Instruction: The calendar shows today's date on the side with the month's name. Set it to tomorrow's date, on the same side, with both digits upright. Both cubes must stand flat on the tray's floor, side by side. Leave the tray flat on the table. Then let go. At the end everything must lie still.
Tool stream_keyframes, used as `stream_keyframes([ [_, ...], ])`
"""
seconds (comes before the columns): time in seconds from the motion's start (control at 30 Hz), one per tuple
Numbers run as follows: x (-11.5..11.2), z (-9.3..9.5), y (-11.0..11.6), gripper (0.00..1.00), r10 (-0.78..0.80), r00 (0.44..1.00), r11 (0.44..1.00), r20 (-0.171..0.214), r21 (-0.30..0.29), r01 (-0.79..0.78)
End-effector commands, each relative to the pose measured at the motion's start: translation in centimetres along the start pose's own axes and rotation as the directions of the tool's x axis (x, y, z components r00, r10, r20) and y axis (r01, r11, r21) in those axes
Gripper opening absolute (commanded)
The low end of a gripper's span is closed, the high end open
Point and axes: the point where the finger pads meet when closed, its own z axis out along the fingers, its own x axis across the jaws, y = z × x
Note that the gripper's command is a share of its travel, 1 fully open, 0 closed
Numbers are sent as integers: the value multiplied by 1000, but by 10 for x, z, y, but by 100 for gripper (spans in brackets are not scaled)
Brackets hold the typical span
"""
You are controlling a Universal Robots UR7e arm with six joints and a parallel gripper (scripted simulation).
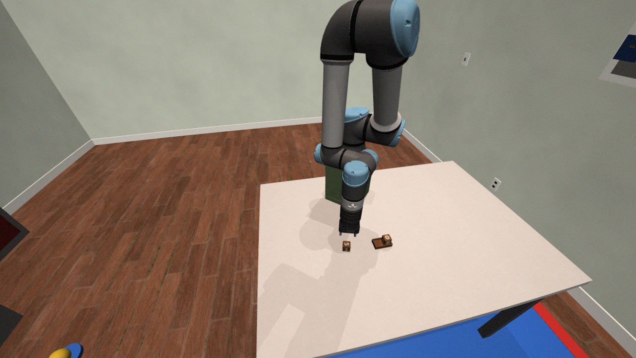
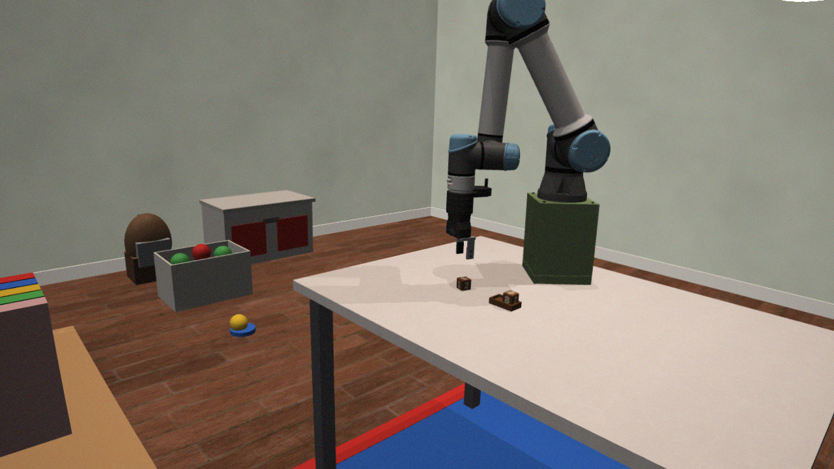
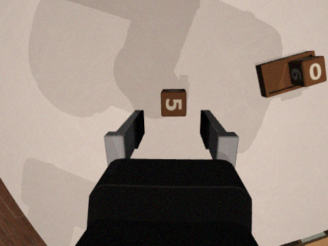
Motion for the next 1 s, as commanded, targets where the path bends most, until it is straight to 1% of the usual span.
stream_keyframes([
  [0.0,0,0,-2,100,15,1000,1000,-1,1,-15],
  [0.17,1,1,-3,100,71,997,997,-1,3,-71],
  [0.23,1,1,-3,100,71,997,997,-1,3,-71],
  [0.43,2,2,-6,100,211,977,977,-1,4,-211],
  [0.53,2,3,-7,100,304,953,953,0,4,-304],
  [0.57,2,3,-7,100,309,951,951,0,4,-309],
  [0.7,3,3,-7,100,415,910,910,1,4,-415],
  [0.8,3,3,-7,100,419,908,908,1,4,-419],
  [0.9,4,4,-8,100,527,850,850,1,4,-527],
  [0.93,4,4,-8,100,534,845,845,1,4,-534],
  [0.97,4,4,-8,100,564,826,826,1,4,-564],
])
